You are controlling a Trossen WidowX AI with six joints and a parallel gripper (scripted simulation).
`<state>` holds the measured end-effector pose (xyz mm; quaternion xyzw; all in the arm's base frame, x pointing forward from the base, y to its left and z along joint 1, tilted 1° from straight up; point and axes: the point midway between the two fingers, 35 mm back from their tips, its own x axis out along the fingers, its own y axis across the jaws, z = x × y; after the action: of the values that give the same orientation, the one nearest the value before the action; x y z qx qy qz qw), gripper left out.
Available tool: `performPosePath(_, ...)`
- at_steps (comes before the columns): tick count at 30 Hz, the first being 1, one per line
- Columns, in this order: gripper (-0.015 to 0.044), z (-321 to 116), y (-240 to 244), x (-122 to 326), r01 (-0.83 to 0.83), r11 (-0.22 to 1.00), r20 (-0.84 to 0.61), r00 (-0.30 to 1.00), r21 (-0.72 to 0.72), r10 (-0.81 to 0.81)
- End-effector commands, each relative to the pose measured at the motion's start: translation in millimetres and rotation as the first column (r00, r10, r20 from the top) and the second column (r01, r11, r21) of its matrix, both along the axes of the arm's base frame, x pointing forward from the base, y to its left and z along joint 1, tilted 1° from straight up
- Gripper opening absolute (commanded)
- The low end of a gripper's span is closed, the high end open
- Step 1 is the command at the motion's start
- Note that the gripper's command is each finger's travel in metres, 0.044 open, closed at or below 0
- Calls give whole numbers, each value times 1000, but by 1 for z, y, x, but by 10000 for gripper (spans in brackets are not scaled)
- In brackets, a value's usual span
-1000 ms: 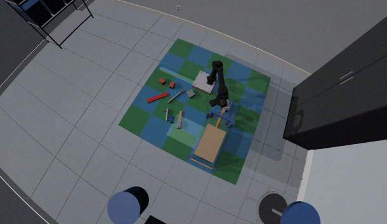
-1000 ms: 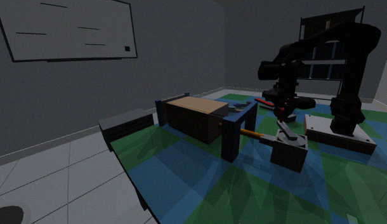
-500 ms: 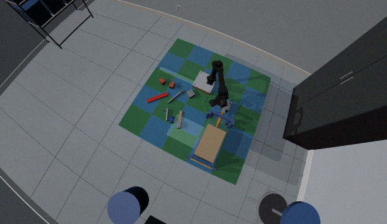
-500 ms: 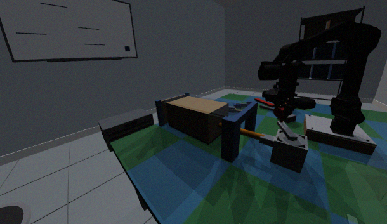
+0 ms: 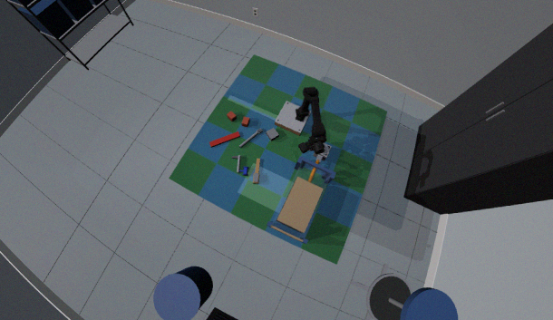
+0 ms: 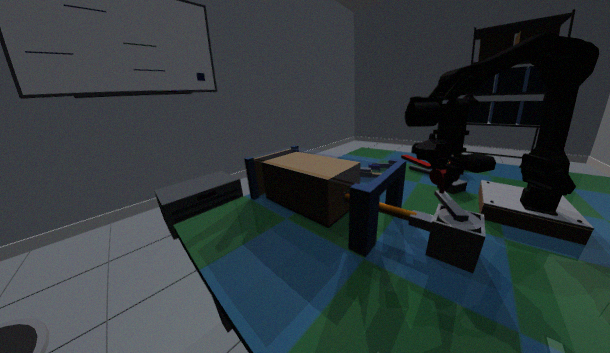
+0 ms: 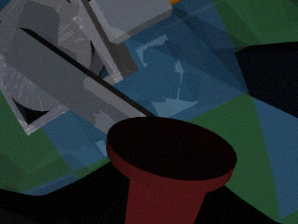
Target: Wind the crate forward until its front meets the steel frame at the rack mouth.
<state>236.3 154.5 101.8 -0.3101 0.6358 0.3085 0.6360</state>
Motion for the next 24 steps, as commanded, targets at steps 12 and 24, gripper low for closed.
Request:
performPosePath(12, 0, -1, 11, 17, -2, 1000, 1, 1000, 3, 2)
performPosePath(24, 0, -1, 21, 29, -2, 1000, 2, 1000, 4, 2)
